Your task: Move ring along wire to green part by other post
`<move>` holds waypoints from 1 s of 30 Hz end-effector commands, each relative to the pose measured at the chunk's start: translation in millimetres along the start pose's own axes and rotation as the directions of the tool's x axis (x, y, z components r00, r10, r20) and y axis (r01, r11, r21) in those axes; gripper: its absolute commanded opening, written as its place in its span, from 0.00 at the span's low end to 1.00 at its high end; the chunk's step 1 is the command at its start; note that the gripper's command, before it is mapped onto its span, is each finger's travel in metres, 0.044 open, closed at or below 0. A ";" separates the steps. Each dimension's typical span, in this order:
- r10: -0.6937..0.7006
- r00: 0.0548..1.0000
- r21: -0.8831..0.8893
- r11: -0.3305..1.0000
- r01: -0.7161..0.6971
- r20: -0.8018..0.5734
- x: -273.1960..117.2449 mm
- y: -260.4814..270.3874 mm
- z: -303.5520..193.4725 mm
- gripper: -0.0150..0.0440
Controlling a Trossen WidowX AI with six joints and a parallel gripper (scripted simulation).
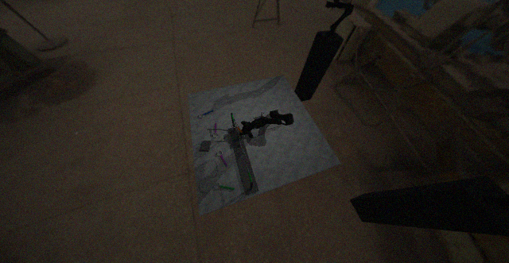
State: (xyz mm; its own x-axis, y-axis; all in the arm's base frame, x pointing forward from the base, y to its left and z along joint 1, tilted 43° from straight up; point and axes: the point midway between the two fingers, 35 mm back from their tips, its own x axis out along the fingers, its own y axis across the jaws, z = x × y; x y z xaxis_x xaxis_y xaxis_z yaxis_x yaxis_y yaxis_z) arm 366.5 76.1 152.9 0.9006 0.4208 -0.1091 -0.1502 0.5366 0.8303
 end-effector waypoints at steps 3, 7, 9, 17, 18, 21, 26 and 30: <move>-0.040 0.999 -0.084 0.996 0.038 -0.012 -3.2 -17.8 0.6 0.00; -0.058 0.998 -0.124 0.991 0.056 -0.015 -5.1 -27.6 2.0 0.00; -0.065 0.998 -0.138 0.989 0.062 -0.016 -5.8 -31.2 2.6 0.00; -0.078 0.997 -0.167 0.983 0.075 -0.017 -8.2 -42.6 4.6 0.00; -0.080 0.997 -0.169 0.983 0.076 -0.017 -8.5 -43.9 4.8 0.00; -0.082 0.997 -0.173 0.982 0.078 -0.017 -9.2 -47.3 5.5 0.00; -0.084 0.996 -0.177 0.981 0.079 -0.017 -10.4 -52.7 6.4 0.00; -0.085 0.996 -0.179 0.981 0.080 -0.017 -11.2 -56.8 7.2 0.00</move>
State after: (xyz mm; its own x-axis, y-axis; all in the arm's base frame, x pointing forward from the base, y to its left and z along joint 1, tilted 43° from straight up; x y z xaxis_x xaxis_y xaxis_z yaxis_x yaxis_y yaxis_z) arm 367.8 38.9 112.9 0.9024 0.3870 -0.1895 -0.1455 0.6875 0.7115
